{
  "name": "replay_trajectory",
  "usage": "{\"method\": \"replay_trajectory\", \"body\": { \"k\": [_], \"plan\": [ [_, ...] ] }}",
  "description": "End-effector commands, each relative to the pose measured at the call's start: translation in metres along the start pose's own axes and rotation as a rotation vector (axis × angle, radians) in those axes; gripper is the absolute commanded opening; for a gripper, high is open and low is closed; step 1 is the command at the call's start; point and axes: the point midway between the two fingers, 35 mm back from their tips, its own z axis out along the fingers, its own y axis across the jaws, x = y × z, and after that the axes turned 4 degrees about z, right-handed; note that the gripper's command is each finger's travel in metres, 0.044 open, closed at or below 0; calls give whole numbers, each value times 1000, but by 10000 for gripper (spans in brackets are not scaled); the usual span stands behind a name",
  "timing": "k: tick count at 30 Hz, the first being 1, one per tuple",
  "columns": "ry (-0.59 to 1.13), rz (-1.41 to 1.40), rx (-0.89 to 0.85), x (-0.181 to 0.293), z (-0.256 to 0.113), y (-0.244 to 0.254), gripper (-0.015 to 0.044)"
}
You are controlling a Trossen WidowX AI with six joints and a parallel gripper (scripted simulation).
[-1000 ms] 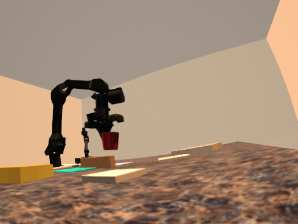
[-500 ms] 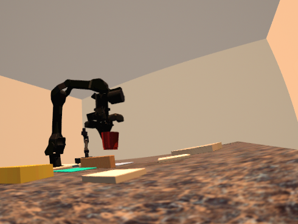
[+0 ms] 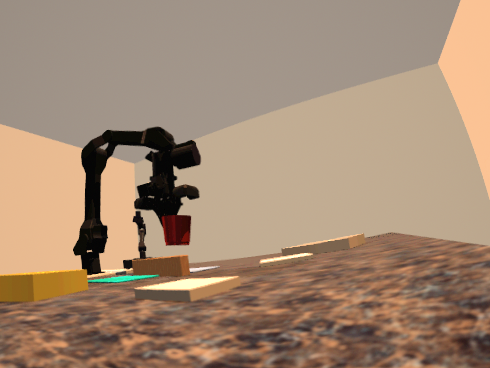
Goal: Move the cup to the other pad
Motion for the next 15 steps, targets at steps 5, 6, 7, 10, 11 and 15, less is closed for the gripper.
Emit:
{"method": "replay_trajectory", "body": {
  "k": [5, 6, 7, 10, 11, 15],
  "plan": [
    [-4, -2, 3, -18, 0, -4, 0],
    [-5, -2, 3, -20, 0, -4, 0],
    [-5, -1, 3, -22, 0, -4, 0],
    [-6, -1, 3, -29, -1, -5, 0],
    [-6, -1, 3, -31, -1, -5, 0],
    [-7, -1, 3, -40, -1, -7, 0]
  ]
}}
